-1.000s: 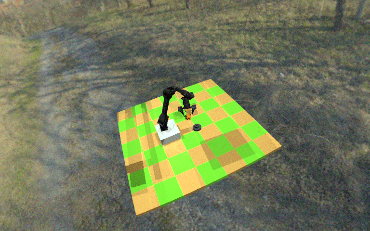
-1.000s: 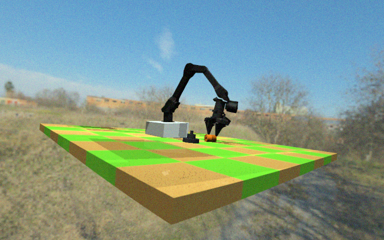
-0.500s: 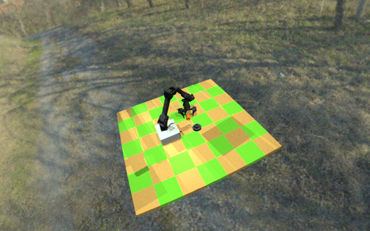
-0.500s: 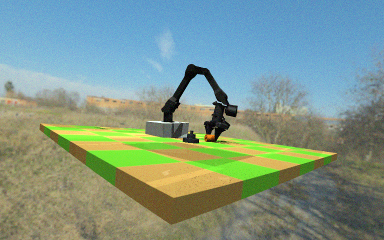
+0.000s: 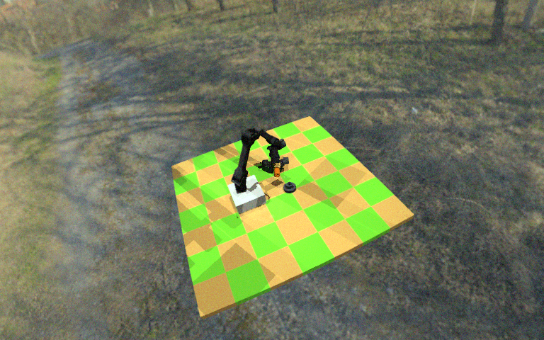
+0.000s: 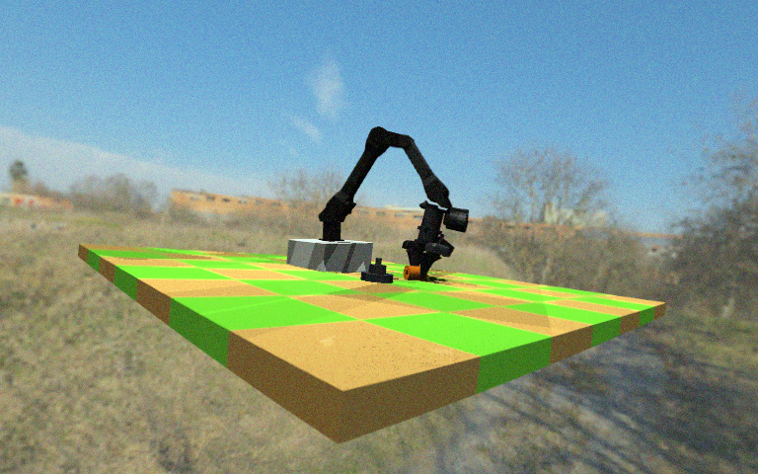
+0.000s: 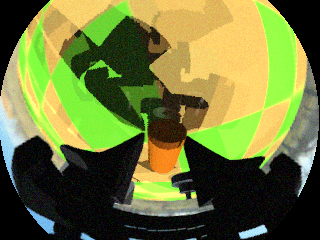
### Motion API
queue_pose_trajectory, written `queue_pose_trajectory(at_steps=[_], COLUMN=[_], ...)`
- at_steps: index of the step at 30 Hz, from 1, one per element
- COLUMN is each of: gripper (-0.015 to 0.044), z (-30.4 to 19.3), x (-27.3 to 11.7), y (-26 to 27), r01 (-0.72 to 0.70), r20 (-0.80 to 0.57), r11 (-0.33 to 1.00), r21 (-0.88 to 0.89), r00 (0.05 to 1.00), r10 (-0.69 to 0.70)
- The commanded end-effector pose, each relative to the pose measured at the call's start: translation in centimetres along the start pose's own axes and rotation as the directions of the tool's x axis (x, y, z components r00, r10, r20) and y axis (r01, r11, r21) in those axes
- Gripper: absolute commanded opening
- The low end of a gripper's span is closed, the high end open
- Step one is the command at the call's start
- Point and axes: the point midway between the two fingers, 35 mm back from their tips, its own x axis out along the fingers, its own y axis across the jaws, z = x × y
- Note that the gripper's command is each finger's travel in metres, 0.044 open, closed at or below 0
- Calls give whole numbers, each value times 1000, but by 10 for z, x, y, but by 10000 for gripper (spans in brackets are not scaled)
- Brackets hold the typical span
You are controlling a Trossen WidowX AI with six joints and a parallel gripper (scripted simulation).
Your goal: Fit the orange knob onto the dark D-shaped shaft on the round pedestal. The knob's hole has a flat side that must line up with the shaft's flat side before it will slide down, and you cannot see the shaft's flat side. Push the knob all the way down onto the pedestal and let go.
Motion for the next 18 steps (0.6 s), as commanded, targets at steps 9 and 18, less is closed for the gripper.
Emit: queue_pose_trajectory(at_steps=[9, 18], gripper=[200, 181], z=[0, -2], x=[0, -1], y=[-1, 0], r01=[3, 2], r20=[-1, 27], r11=[1000, 1000], r21=[-3, -1], r00=[1000, 1000], r10=[-3, -2])
